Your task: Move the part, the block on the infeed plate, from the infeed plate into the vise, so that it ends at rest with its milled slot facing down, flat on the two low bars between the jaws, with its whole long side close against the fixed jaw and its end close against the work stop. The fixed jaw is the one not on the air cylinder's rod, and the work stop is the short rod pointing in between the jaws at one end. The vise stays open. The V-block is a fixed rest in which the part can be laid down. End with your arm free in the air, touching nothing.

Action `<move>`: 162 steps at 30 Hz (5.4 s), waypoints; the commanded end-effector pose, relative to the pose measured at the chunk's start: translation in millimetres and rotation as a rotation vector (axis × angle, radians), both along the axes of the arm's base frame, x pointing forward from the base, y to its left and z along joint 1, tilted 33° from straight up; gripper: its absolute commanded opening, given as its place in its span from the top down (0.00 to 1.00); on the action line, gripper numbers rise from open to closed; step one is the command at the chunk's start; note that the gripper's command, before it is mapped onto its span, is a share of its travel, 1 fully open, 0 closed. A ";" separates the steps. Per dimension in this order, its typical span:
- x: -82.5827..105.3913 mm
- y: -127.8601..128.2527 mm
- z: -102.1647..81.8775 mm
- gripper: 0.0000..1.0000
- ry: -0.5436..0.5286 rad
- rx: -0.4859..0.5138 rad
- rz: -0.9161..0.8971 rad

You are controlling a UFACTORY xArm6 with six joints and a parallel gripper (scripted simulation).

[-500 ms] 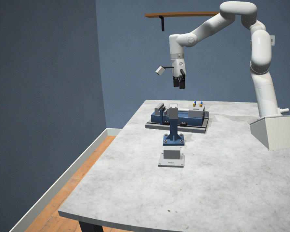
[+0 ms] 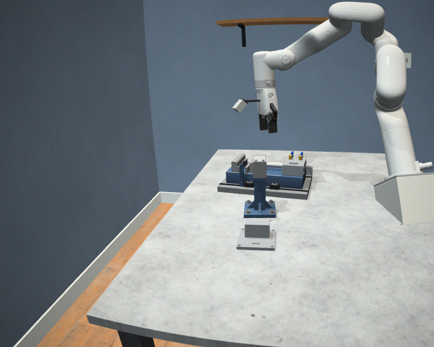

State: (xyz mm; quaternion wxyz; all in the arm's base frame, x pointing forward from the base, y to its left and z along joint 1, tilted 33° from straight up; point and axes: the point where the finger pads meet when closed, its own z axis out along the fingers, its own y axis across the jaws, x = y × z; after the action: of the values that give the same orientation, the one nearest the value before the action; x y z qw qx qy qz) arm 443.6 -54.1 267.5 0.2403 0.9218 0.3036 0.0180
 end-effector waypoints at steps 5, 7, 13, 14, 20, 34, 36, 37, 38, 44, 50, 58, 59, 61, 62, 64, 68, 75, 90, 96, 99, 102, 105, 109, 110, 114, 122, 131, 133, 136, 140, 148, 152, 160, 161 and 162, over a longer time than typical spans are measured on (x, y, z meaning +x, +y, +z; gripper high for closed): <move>-2.2 10.4 19.4 0.00 -0.005 -0.002 0.000; -11.2 29.2 52.3 0.00 -0.006 -0.003 0.000; -24.9 47.8 84.7 0.00 -0.004 0.002 0.001; -24.9 47.8 84.7 0.00 -0.004 0.002 0.001; -24.9 47.8 84.7 0.00 -0.004 0.002 0.001; 9.0 196.5 4.8 0.00 0.184 -0.072 0.383; 9.0 196.5 4.8 0.00 0.184 -0.072 0.383; 7.4 227.8 -14.4 0.00 0.223 -0.093 0.465; 7.6 237.9 -20.4 0.00 0.227 -0.095 0.474; 1.3 276.1 -45.5 0.00 0.271 -0.122 0.566; -22.4 345.7 -97.1 0.00 0.351 -0.180 0.739; -66.8 415.4 -160.7 0.00 0.439 -0.258 0.933; -66.8 415.4 -160.7 0.00 0.439 -0.258 0.933; -78.2 428.2 -174.5 0.00 0.457 -0.276 0.973; -86.3 436.6 -184.0 0.00 0.469 -0.289 1.000; -93.1 443.0 -191.8 0.00 0.479 -0.299 1.022; -93.4 443.3 -192.1 0.00 0.479 -0.300 1.022; -93.4 443.3 -192.1 0.11 0.479 -0.300 1.022; -93.4 443.3 -192.1 0.11 0.479 -0.300 1.022; -93.4 443.3 -192.1 0.11 0.479 -0.300 1.022; -93.4 443.3 -192.1 0.11 0.479 -0.300 1.022; -93.4 443.3 -192.1 0.11 0.479 -0.300 1.022; -93.4 443.3 -192.1 0.11 0.479 -0.300 1.022; -93.4 443.3 -192.2 0.11 0.479 -0.300 1.022; -93.4 443.3 -192.2 0.11 0.479 -0.300 1.022; -93.3 443.1 -192.4 0.11 0.479 -0.300 1.022; -93.0 442.6 -193.4 0.11 0.479 -0.300 1.022; -92.0 440.6 -197.0 0.11 0.479 -0.300 1.022; -91.7 439.9 -198.1 0.11 0.479 -0.300 1.022; -91.1 438.7 -200.2 0.11 0.479 -0.300 1.022; -90.7 437.9 -201.7 0.11 0.479 -0.300 1.022; -88.4 433.4 -209.5 0.11 0.479 -0.300 1.022; -87.0 430.7 -214.4 0.11 0.479 -0.300 1.022; -84.6 425.9 -222.8 0.11 0.479 -0.300 1.022; -84.2 425.0 -224.3 0.11 0.479 -0.300 1.022; -83.7 424.1 -225.9 0.11 0.479 -0.300 1.022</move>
State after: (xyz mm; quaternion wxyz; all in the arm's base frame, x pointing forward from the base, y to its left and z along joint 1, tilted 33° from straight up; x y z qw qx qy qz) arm 358.3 370.9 44.4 0.2537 0.5924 0.7548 -0.1228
